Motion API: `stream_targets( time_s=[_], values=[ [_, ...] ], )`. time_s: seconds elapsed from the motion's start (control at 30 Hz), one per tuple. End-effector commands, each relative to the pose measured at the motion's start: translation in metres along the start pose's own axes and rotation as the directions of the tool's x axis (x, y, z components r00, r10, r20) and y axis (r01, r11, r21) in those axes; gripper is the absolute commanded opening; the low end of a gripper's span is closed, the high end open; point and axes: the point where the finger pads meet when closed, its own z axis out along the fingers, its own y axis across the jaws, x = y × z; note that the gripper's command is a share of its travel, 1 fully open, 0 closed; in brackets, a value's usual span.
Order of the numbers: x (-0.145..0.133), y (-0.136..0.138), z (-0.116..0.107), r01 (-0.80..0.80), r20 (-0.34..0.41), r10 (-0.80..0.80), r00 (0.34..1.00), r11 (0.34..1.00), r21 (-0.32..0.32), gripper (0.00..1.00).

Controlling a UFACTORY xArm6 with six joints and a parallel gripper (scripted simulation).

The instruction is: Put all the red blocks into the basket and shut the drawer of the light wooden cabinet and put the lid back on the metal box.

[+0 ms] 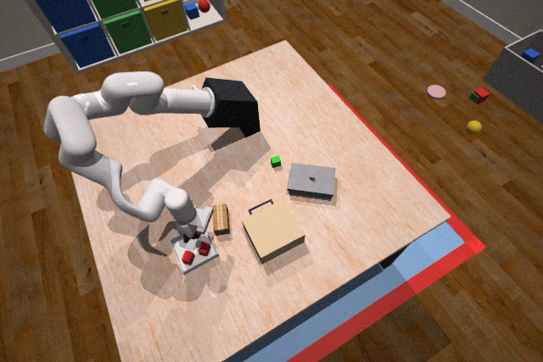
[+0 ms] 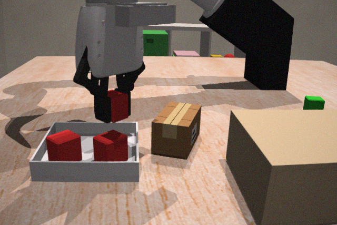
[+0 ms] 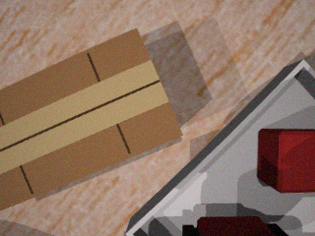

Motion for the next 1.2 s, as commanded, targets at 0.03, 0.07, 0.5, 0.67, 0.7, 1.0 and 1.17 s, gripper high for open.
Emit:
stream_targets(
  time_s=[0.03,0.07,0.5,0.67,0.7,1.0,1.17],
  values=[
    [0.001,0.001,0.013,-0.001,-0.002,0.001,1.000,1.000,-0.003,0.00],
    [0.001,0.001,0.013,-0.001,-0.002,0.001,1.000,1.000,-0.003,0.00],
    [0.001,0.002,0.030,-0.001,-0.002,0.001,1.000,1.000,-0.003,0.00],
    [0.001,0.002,0.033,-0.001,-0.002,0.001,1.000,1.000,-0.003,0.00],
    [0.001,0.002,0.034,-0.001,-0.002,0.001,1.000,1.000,-0.003,0.00],
    [0.001,0.002,0.039,-0.001,-0.002,0.001,1.000,1.000,-0.003,0.00],
    [0.001,0.002,0.040,-0.001,-0.002,0.001,1.000,1.000,-0.003,0.00]
  ],
)
